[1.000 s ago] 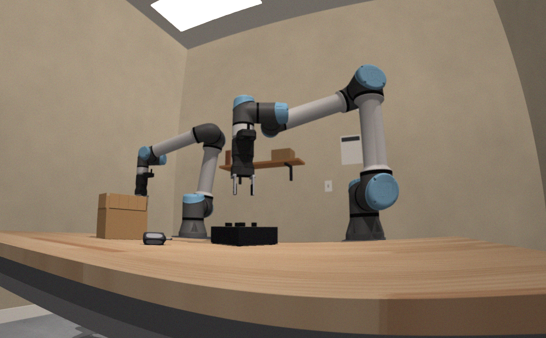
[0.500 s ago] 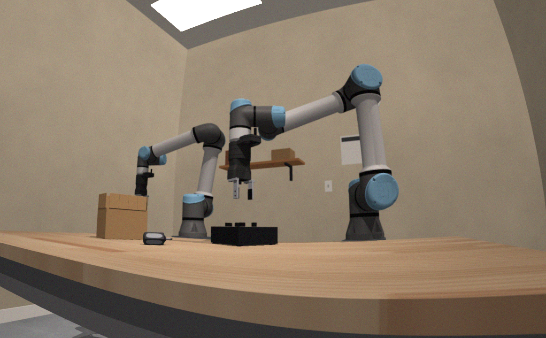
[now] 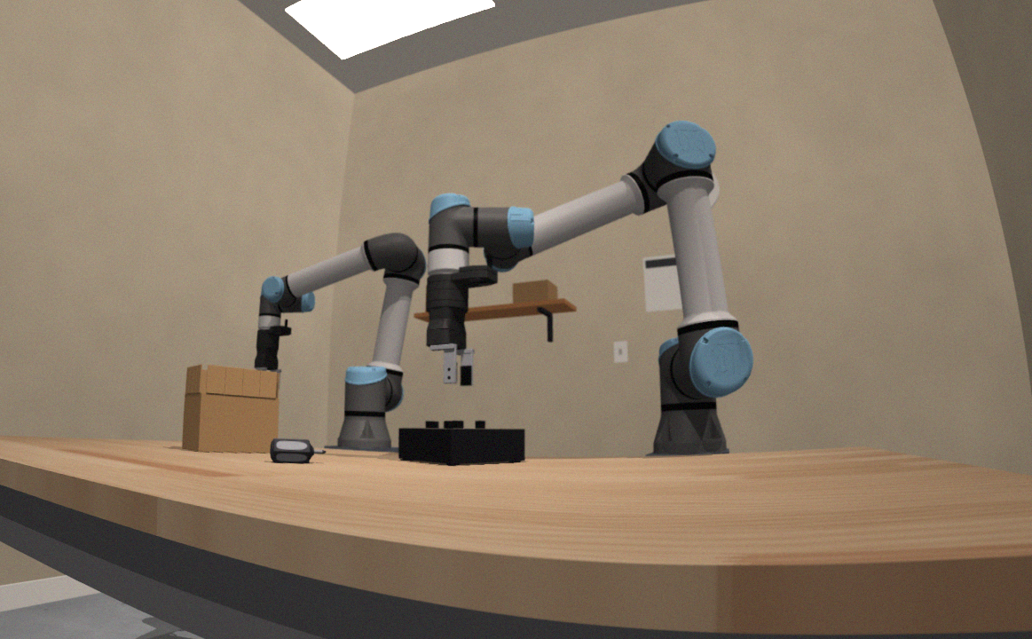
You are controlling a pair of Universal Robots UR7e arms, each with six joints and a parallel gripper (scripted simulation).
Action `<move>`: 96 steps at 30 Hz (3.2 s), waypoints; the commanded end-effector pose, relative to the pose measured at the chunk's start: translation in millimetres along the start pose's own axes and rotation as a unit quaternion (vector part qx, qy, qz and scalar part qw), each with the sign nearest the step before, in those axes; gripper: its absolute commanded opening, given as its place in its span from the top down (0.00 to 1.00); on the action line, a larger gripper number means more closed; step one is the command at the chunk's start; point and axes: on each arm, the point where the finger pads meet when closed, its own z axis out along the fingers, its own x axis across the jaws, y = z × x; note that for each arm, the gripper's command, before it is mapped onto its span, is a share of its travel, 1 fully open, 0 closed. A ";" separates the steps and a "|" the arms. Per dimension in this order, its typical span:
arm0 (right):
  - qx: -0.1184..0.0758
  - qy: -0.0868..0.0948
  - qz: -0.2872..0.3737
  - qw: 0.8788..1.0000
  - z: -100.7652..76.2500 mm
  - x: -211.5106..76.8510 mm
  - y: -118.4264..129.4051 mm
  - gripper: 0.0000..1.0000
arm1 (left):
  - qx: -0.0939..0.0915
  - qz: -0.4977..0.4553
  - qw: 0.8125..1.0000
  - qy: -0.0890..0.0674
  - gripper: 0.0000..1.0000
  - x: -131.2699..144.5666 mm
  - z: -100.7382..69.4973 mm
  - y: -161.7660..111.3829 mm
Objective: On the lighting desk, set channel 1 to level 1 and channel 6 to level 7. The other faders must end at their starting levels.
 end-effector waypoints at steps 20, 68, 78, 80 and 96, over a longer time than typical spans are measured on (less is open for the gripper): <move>-0.001 0.000 0.000 1.000 -0.5 0.2 0.5 0.00 | -0.001 -0.336 0.942 0.003 0.00 -13.1 19.9 21.0; -0.001 0.000 0.000 1.000 -0.5 0.2 0.5 0.00 | -0.002 -0.532 0.847 0.003 1.00 -18.7 33.8 38.8; -0.001 0.000 0.000 1.000 -0.5 0.2 0.5 0.00 | -0.002 -0.532 0.847 0.003 1.00 -18.7 33.8 38.8; -0.001 0.000 0.000 1.000 -0.5 0.2 0.5 0.00 | -0.002 -0.532 0.847 0.003 1.00 -18.7 33.8 38.8; -0.001 0.000 0.000 1.000 -0.5 0.2 0.5 0.00 | -0.002 -0.532 0.847 0.003 1.00 -18.7 34.9 38.8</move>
